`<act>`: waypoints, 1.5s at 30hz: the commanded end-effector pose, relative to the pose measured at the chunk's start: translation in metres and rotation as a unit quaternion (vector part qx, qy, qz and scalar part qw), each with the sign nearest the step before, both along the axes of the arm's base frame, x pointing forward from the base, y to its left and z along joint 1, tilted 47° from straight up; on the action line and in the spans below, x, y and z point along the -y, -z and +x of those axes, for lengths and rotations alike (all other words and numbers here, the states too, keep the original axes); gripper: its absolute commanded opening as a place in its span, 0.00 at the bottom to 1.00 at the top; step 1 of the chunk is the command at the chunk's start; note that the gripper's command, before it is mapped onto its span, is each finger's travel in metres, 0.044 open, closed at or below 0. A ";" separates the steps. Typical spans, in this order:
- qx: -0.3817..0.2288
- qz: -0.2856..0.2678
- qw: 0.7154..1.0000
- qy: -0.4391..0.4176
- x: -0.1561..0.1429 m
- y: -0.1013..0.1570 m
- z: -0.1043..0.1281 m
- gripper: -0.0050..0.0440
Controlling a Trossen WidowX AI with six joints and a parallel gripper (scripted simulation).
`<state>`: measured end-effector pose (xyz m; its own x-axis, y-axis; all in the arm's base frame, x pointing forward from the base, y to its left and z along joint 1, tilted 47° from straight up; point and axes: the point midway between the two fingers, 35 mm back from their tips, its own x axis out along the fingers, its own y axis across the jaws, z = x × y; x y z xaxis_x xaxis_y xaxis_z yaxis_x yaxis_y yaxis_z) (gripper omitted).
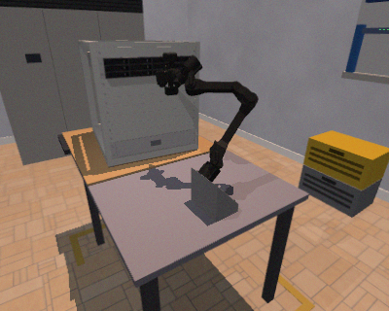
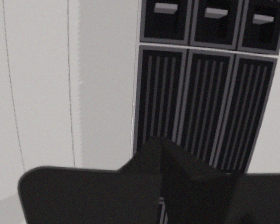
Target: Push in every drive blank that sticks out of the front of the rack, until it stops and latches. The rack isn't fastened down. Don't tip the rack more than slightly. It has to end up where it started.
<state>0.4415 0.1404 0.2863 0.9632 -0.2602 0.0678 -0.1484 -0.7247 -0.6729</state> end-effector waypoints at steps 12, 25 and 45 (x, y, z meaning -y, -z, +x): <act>0.007 0.005 1.000 -0.002 -0.001 -0.007 0.005 0.00; 0.007 0.005 1.000 -0.002 0.000 -0.007 0.007 0.00; 0.007 0.005 1.000 -0.002 0.001 -0.008 0.010 0.00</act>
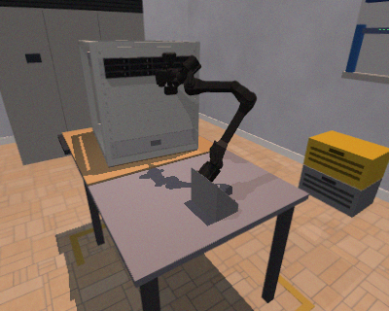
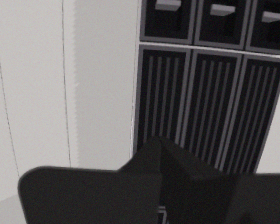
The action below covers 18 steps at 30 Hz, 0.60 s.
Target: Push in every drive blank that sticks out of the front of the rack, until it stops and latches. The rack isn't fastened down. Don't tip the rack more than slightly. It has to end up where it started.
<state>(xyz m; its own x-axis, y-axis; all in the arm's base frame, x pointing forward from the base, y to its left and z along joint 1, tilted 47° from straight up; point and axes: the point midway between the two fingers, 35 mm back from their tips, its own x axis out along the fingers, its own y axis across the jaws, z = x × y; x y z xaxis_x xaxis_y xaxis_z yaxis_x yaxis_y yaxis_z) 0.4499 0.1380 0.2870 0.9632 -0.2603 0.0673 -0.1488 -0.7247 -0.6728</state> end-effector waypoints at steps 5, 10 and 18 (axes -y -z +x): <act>0.008 0.005 1.000 -0.002 -0.001 -0.007 0.002 0.00; 0.008 0.005 1.000 -0.002 -0.001 -0.007 0.003 0.00; 0.008 0.005 1.000 -0.002 -0.001 -0.007 0.005 0.00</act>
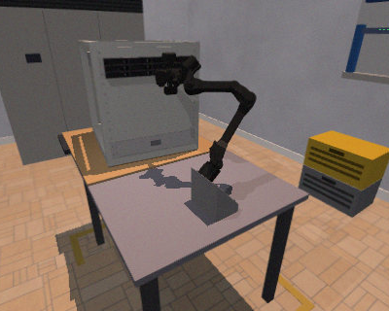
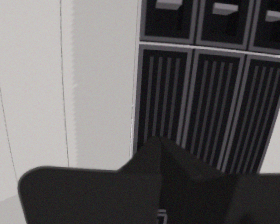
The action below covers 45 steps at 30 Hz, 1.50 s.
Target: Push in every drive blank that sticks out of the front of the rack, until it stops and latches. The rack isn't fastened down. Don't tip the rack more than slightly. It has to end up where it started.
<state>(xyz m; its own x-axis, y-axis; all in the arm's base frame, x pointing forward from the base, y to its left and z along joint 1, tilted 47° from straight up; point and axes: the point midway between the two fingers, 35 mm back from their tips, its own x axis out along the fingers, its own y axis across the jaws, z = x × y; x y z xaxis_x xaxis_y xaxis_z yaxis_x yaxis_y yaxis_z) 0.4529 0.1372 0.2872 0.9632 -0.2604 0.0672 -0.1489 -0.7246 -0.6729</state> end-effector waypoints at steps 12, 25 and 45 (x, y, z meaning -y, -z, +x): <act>0.008 0.005 1.000 -0.002 -0.001 -0.007 0.004 0.00; 0.008 0.005 1.000 -0.002 -0.001 -0.007 0.005 0.00; 0.008 0.005 1.000 -0.002 -0.016 -0.003 -0.053 0.00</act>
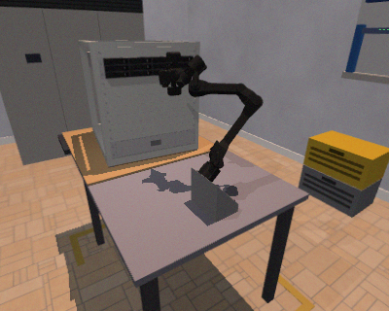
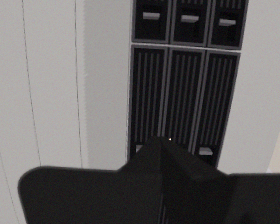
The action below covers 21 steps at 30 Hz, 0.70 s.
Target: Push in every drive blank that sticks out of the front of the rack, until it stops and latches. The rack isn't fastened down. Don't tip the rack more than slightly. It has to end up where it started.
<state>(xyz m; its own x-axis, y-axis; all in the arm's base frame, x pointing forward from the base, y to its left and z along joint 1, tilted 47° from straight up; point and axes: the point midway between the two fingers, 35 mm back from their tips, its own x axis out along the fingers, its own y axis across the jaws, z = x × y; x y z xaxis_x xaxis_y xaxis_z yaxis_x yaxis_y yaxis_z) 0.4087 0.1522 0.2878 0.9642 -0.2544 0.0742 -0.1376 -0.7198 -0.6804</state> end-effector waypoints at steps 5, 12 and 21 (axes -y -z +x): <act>0.003 0.001 1.000 0.002 0.001 -0.007 -0.010 0.00; 0.003 0.001 1.000 0.002 0.008 -0.033 -0.017 0.00; 0.003 0.001 1.000 0.002 0.025 -0.101 -0.036 0.00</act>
